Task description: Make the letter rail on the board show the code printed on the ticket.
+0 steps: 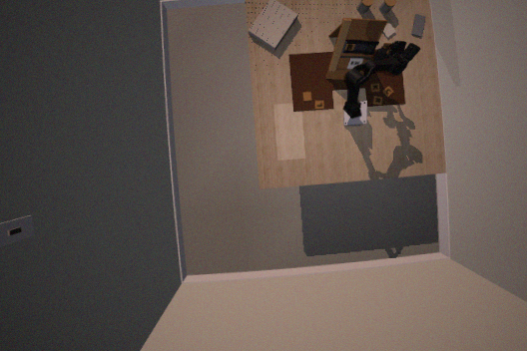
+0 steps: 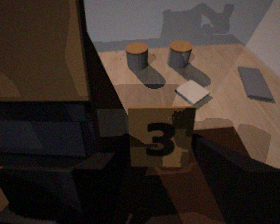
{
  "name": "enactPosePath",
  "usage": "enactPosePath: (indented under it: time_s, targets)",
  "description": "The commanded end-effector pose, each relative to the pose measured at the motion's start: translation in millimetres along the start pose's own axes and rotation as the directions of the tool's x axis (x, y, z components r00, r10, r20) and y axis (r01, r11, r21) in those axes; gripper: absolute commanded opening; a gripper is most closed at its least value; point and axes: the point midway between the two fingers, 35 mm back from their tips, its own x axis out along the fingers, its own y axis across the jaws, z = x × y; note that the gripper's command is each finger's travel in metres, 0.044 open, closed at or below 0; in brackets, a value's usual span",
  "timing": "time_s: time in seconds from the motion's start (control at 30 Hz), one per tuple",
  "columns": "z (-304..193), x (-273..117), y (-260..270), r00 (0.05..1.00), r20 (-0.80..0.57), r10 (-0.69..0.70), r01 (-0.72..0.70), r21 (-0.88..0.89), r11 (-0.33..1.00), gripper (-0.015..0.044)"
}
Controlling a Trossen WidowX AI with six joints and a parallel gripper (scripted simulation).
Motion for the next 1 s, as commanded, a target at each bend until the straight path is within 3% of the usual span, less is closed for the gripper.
enactPosePath:
  time_s: [0.0, 0.97]
  targets:
    - [-2.6, 0.5, 1.8, 1.0, -0.004, -0.002, 0.002, 0.011, 1.0, 0.0]
    - [-2.6, 0.7, 16.3, 1.0, -0.004, -0.002, 0.002, 0.012, 1.0, 0.0]
